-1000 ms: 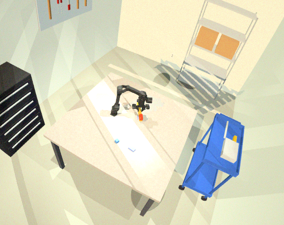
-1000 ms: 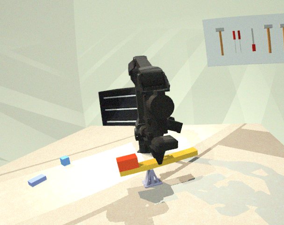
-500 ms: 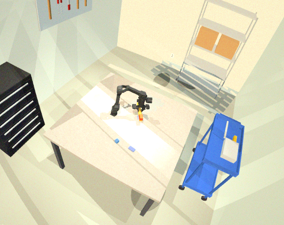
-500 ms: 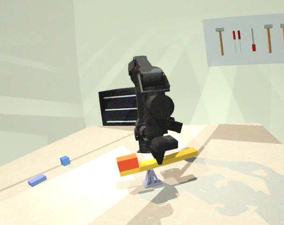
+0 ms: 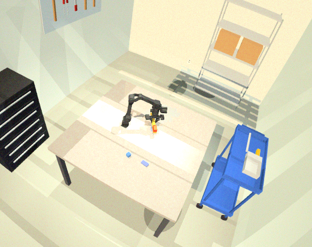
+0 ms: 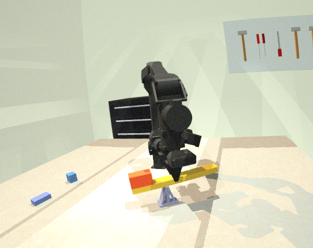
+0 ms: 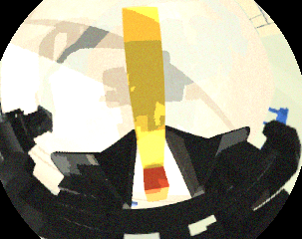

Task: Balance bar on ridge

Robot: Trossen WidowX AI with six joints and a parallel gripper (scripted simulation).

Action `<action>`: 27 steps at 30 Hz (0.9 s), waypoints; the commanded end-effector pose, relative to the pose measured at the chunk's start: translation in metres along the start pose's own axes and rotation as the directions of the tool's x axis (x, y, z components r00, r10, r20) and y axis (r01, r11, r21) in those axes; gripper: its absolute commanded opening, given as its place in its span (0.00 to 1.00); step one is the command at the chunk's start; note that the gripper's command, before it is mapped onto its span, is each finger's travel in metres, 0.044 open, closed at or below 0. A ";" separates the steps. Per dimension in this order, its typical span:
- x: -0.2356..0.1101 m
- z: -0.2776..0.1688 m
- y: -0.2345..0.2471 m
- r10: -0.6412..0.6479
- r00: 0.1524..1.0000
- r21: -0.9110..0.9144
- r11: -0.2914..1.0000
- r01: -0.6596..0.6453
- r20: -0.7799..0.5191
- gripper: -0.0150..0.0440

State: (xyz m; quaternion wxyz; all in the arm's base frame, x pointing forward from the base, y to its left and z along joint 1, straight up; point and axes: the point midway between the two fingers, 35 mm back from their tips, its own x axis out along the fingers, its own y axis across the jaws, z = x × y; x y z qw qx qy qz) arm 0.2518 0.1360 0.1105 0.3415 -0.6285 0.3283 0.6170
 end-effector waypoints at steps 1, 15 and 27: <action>0.002 0.001 0.000 0.001 1.000 0.002 1.000 -0.001 0.003 0.25; 0.003 0.001 0.000 0.001 1.000 0.002 1.000 -0.001 0.003 0.25; 0.004 0.001 0.000 0.001 1.000 0.002 1.000 -0.001 0.003 0.25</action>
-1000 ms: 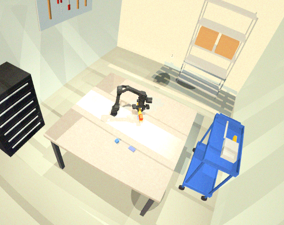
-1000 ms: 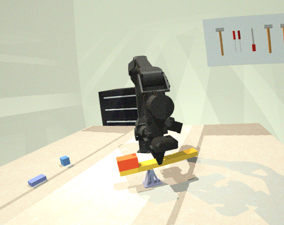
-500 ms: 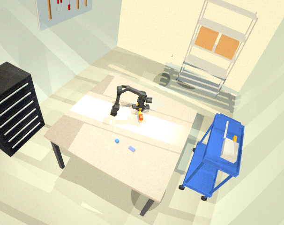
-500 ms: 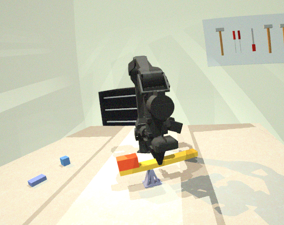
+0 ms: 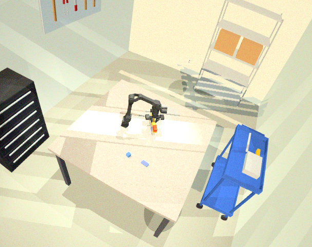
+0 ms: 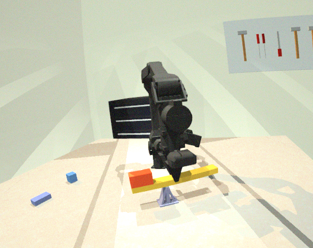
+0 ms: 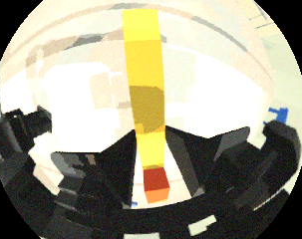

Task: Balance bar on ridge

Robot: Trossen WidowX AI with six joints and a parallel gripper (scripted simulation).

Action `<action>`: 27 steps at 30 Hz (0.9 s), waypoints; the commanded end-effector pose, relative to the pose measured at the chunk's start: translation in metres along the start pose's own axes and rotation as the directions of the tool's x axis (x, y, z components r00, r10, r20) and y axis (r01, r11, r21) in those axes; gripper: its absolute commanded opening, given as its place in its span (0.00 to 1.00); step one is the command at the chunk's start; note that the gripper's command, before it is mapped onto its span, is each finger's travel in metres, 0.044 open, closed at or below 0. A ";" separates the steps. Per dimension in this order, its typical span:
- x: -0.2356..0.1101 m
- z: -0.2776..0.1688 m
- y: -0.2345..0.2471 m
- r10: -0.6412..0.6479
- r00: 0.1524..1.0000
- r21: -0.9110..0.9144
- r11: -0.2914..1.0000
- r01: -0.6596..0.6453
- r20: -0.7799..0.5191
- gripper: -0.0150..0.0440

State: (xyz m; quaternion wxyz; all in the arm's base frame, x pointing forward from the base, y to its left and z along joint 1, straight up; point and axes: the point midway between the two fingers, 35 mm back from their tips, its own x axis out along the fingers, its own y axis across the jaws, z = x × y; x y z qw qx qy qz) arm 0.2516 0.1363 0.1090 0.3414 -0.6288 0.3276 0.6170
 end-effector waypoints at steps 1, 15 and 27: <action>0.003 0.001 0.000 0.002 1.000 0.003 1.000 -0.002 0.004 0.25; 0.001 0.001 0.000 0.002 1.000 0.003 1.000 -0.002 0.004 0.25; 0.001 0.001 0.000 0.002 1.000 0.003 1.000 -0.002 0.004 0.25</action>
